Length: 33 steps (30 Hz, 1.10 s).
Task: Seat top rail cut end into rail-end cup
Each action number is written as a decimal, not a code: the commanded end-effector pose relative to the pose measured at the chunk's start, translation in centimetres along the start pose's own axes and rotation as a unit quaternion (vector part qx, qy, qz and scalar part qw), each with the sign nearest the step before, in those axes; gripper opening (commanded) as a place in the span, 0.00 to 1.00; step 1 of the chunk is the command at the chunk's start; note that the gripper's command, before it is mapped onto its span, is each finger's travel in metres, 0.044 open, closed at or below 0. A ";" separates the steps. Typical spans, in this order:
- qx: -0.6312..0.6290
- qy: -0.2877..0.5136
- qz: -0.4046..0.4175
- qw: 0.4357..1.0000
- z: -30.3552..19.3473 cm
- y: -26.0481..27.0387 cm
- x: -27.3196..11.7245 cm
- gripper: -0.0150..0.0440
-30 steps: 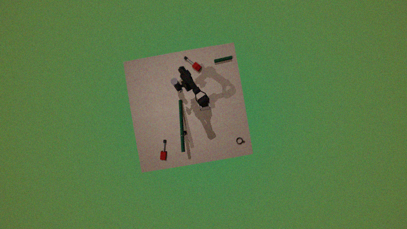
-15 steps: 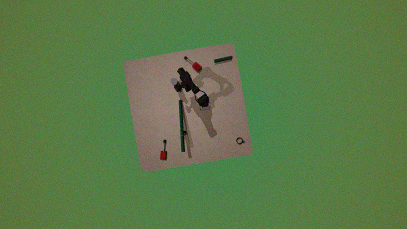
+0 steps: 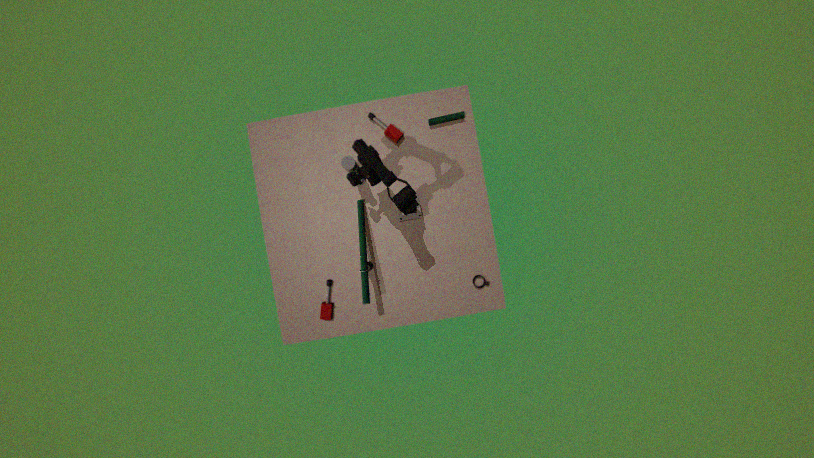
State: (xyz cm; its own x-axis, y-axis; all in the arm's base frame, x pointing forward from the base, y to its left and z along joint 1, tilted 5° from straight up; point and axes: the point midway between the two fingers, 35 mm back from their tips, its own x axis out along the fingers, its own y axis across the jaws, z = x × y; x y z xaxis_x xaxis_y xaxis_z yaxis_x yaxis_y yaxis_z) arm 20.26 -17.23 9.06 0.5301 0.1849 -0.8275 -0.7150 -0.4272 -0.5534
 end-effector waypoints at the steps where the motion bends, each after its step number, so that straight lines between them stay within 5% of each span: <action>1: 0.000 -0.002 0.003 1.000 0.1 0.0 0.8 1.00; 15: -0.003 -0.006 0.003 1.000 0.3 0.0 2.9 1.00; 29: -0.003 -0.006 0.003 1.000 0.3 0.0 3.0 0.38; 33: 0.000 -0.005 0.004 1.000 0.3 -0.1 3.0 0.27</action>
State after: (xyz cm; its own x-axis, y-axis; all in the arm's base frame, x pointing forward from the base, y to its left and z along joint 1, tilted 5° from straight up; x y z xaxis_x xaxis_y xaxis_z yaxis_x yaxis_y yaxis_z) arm 21.75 -16.30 6.63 0.5210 0.1985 -0.8301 -0.7111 -0.4369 -0.5508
